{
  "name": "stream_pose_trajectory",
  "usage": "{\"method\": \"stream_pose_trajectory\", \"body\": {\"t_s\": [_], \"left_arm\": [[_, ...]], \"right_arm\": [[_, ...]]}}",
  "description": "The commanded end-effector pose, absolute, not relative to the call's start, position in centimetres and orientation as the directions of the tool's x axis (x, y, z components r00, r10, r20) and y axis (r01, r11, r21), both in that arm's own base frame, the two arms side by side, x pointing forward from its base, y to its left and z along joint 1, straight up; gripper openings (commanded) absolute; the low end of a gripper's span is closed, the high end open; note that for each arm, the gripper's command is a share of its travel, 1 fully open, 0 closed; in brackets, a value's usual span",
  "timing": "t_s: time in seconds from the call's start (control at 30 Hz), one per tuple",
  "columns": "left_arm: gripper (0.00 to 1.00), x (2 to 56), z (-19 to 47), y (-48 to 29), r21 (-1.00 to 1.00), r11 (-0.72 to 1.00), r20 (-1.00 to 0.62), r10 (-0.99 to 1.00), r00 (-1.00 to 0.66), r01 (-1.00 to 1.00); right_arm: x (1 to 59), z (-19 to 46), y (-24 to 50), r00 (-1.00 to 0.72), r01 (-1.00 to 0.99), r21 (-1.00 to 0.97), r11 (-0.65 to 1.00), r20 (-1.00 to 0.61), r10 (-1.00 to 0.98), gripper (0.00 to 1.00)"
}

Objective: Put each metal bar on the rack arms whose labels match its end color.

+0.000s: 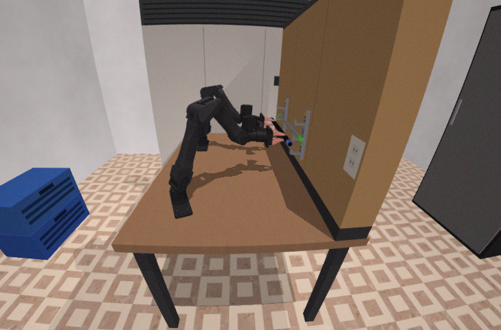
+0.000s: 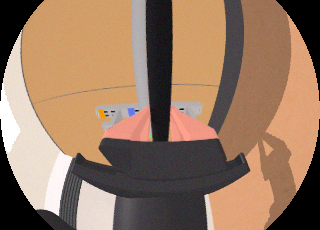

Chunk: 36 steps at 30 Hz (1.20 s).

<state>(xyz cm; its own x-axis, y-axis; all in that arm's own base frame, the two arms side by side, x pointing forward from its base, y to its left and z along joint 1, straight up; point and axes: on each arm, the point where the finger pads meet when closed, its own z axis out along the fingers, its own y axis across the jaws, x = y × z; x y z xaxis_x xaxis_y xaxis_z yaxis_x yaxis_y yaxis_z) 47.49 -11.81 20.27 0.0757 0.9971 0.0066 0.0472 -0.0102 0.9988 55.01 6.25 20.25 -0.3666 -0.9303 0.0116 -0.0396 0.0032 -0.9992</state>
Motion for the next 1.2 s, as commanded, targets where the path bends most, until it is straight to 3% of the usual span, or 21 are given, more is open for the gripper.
{"method": "stream_pose_trajectory", "body": {"t_s": [0.0, 1.17], "left_arm": [[0.0, 47.8, 23.5, -11.8, 1.0, 0.0, 0.001, 0.998, 0.06, -0.001], [0.0, 47.8, 29.0, -11.8, 1.0, 0.0, 0.001, 0.998, 0.06, -0.001]], "right_arm": [[55.0, 23.5, 5.9, -0.386, 0.0, -1.0, 0.0, 0.0, -0.922, 0.0], [55.0, 29.1, 5.9, -0.386, 0.0, -1.0, 0.001, -0.001, -0.922, 0.0]]}}
